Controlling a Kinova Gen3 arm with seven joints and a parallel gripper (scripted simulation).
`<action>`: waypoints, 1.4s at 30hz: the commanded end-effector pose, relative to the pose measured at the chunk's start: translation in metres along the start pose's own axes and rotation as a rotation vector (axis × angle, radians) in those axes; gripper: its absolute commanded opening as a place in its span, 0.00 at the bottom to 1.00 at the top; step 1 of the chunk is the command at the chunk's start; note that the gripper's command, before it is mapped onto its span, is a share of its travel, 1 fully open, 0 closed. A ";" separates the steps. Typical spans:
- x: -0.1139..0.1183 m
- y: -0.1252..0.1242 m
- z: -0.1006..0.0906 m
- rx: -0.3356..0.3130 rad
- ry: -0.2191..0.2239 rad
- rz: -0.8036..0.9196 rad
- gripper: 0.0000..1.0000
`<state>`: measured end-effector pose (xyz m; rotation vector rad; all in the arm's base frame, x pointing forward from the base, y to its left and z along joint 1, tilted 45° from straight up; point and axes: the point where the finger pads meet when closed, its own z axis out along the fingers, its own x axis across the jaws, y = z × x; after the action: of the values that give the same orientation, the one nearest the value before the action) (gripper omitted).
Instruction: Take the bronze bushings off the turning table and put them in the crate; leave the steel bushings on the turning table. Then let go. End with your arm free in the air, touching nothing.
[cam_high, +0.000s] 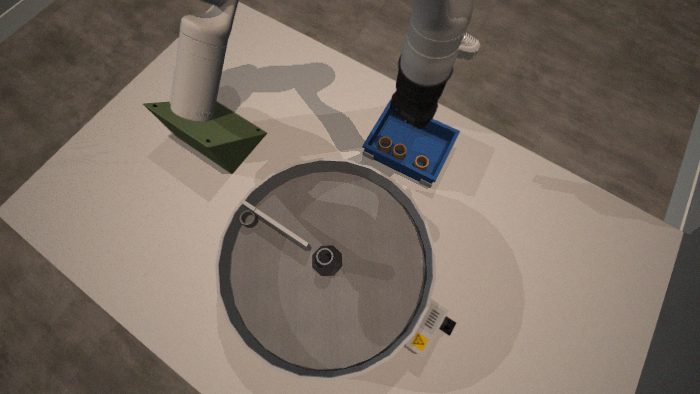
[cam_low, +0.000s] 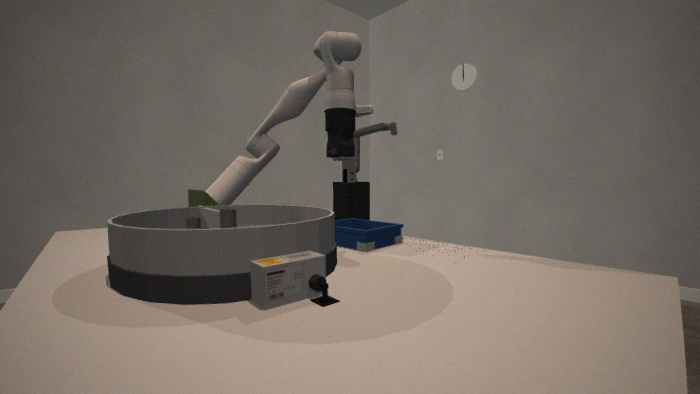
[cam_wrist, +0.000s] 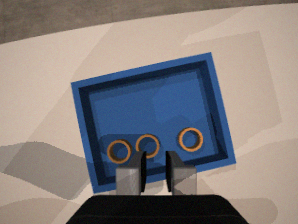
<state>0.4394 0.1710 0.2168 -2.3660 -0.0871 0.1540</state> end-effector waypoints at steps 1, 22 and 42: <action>0.000 0.000 -0.001 0.000 0.002 0.000 0.42; 0.000 0.000 -0.001 0.000 0.002 0.000 1.00; 0.000 0.000 -0.001 0.000 0.002 0.000 1.00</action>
<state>0.4394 0.1710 0.2168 -2.3660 -0.0871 0.1540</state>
